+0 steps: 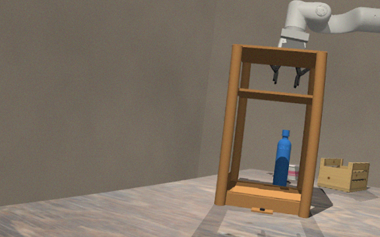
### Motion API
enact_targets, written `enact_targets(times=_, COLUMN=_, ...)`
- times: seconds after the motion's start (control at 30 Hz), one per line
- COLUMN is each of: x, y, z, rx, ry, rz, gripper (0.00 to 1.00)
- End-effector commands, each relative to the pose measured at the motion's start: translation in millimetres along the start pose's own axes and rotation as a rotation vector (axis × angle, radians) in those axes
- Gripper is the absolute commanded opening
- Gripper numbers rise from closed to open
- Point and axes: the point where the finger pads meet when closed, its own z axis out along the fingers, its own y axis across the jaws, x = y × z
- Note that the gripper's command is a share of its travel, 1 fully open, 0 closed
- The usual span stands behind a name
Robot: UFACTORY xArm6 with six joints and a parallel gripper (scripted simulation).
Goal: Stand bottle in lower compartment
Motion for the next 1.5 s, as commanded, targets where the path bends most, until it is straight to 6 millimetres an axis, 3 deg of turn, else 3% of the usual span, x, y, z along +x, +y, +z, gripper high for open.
enact_targets(times=0.0, x=12.2, y=4.1, z=-5.6, rx=-0.02, ry=0.014, rz=-0.012, gripper=0.71)
enact_targets(times=0.23, x=28.5, y=8.0, z=-11.1, rx=-0.04, ry=0.034, rz=-0.029, gripper=0.71)
enact_targets(times=0.7, x=84.4, y=15.6, z=-31.7, rx=-0.103, ry=0.104, rz=-0.087, gripper=0.71)
enact_targets(times=0.77, x=84.4, y=15.6, z=-31.7, rx=-0.103, ry=0.104, rz=-0.087, gripper=0.71)
enact_targets(times=1.47, x=183.0, y=8.2, z=-72.9, rx=-0.192, ry=0.241, rz=-0.192, gripper=0.71)
